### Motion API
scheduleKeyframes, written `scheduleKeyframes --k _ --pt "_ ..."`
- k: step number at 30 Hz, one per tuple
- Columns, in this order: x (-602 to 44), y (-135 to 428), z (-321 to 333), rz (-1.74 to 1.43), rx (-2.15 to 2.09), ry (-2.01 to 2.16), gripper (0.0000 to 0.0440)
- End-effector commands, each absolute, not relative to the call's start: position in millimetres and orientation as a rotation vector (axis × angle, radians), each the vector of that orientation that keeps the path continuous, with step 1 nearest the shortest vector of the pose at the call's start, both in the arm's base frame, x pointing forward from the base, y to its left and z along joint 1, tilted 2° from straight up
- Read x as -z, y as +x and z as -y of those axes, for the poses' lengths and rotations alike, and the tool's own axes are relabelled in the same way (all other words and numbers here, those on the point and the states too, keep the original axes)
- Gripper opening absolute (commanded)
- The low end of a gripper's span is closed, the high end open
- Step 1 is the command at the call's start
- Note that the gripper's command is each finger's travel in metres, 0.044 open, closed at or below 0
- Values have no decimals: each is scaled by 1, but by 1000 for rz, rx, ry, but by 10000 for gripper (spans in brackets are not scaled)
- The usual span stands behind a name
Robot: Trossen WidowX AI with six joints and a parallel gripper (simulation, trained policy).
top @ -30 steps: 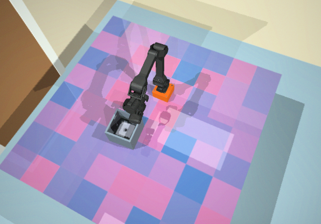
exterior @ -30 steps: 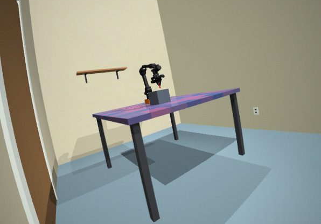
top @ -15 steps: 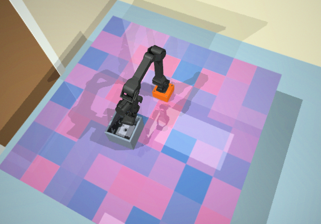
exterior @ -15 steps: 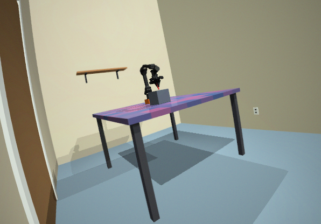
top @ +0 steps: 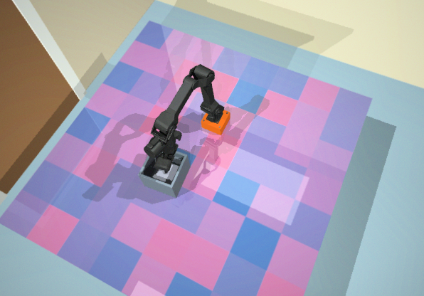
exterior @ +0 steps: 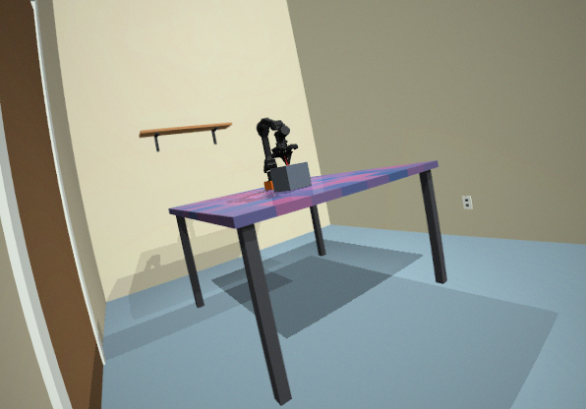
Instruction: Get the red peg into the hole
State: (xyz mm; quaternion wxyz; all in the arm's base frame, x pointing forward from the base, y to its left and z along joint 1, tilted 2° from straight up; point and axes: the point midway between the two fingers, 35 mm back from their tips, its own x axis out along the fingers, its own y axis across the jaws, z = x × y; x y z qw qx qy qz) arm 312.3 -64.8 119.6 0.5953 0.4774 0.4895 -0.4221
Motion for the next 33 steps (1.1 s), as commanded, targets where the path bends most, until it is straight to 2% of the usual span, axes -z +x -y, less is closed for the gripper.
scheduleKeyframes --k 1,25,28,31,33 --pt "-108 315 68 -1158 981 1104 0" --pt "-55 338 82 -1222 928 1038 3" --pt "-50 338 83 -1244 932 1024 48" --pt "-47 338 83 -1265 932 1013 112" --pt "-47 340 82 -1275 924 1020 125"
